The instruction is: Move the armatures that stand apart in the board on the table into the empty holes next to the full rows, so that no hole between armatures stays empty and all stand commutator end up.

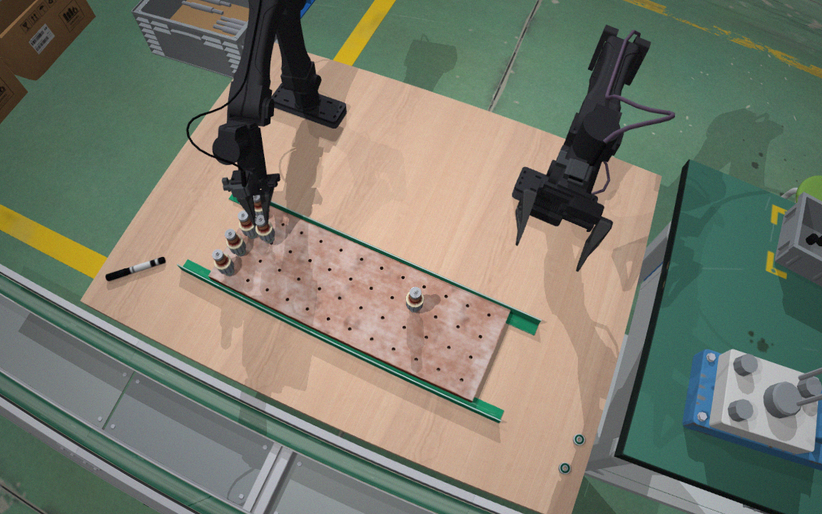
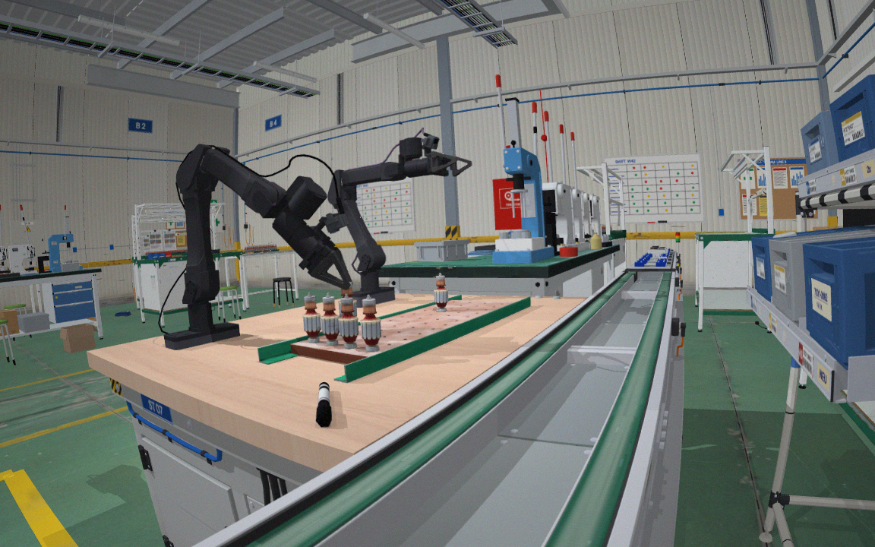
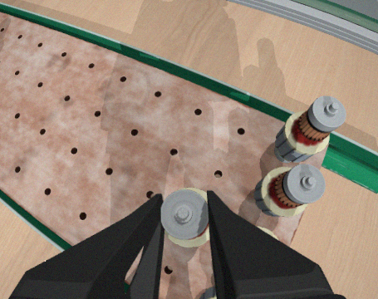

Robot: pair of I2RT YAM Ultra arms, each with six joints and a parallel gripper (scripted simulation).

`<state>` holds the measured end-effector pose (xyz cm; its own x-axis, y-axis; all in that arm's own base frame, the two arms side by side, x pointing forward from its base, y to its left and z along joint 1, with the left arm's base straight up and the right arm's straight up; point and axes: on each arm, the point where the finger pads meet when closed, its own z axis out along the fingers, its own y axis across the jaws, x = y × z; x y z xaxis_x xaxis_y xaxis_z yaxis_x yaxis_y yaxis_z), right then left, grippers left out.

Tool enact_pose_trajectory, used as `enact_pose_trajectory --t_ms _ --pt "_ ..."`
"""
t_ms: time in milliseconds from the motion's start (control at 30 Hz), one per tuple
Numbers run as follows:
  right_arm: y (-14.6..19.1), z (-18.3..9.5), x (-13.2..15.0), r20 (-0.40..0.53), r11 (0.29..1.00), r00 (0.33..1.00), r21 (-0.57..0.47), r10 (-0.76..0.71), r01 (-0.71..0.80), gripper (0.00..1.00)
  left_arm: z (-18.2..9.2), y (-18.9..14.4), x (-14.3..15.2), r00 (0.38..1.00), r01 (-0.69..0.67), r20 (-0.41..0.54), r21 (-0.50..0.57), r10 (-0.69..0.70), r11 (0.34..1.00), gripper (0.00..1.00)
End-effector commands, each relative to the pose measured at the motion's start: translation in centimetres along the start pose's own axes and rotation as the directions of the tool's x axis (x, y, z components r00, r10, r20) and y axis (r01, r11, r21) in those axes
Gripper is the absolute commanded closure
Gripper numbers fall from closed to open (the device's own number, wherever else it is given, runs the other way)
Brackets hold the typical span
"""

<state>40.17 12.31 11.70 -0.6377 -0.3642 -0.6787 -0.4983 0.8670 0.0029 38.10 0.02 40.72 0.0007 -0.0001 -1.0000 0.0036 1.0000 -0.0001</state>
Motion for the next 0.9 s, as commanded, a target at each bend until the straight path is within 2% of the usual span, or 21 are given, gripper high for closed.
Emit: enact_pose_trajectory --t_ms 0,100,333,500,867 --pt "-0.4 -1.5 -4.6 0.133 0.999 0.99 0.019 -0.034 0.032 0.99 -0.1 -0.4 -1.7 1.0 -0.004 0.028 0.015 0.003 1.0 0.0" --pt "-0.8 -2.1 -4.5 0.154 0.999 0.988 0.03 -0.031 0.027 0.99 -0.1 -0.4 -1.7 1.0 -0.004 0.028 0.015 0.003 1.0 0.0" --pt "-0.6 -1.8 -3.5 0.135 0.999 0.99 0.027 -0.03 0.026 0.99 -0.1 -0.4 -1.7 1.0 -0.004 0.028 0.015 0.003 1.0 0.0" --pt "-0.8 -1.9 -4.1 0.147 0.999 0.989 0.032 -0.033 0.029 0.99 -0.1 -0.4 -1.7 1.0 -0.004 0.028 0.015 0.003 1.0 0.0" --pt "-0.7 -2.0 -3.6 0.152 0.999 0.988 0.027 -0.03 0.026 0.99 -0.1 -0.4 -1.7 1.0 -0.004 0.028 0.015 0.003 1.0 0.0"
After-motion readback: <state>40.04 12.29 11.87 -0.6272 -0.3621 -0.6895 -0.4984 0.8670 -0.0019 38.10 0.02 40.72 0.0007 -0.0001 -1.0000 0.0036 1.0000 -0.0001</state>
